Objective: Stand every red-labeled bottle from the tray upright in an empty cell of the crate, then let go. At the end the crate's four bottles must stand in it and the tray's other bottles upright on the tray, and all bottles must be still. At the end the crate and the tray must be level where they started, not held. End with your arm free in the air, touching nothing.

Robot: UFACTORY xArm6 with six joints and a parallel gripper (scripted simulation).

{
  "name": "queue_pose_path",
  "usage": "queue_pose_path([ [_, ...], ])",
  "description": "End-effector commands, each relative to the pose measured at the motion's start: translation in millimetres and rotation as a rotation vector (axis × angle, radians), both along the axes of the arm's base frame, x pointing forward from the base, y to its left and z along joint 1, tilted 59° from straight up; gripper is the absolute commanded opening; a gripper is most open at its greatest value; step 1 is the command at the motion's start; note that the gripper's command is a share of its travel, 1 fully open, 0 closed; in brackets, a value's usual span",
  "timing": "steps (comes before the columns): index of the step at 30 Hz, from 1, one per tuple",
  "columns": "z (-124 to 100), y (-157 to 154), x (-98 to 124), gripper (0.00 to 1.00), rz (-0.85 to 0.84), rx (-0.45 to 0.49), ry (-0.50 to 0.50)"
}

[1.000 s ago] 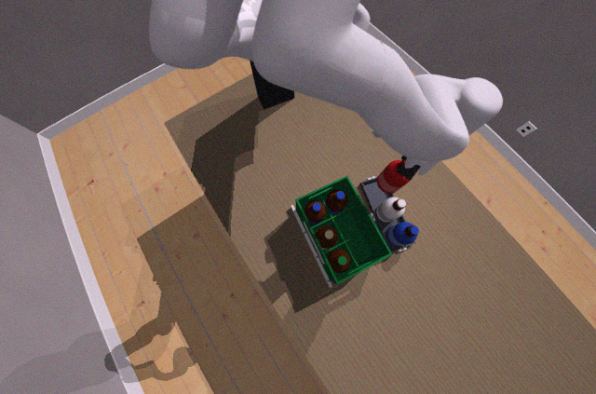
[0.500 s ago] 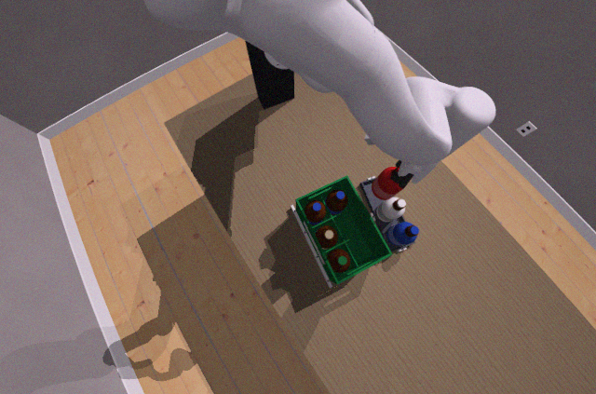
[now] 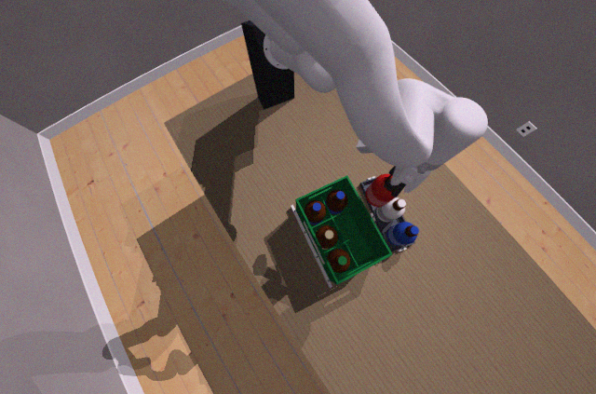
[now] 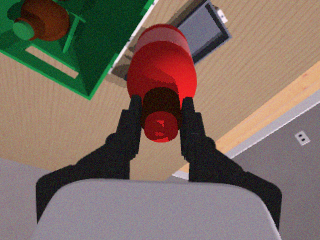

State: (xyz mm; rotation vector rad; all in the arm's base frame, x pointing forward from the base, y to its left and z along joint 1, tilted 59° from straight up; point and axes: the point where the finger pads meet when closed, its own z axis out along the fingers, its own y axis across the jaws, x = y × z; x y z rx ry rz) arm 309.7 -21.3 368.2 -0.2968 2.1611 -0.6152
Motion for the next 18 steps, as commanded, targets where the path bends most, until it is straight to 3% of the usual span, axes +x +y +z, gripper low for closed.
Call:
queue_pose_path([
  [1, 4.8, -10.8, -1.9, 0.00, 0.007, 0.005, -0.001],
  [18, 14.7, -40.9, -7.5, 0.00, 0.007, 0.005, -0.001],
])
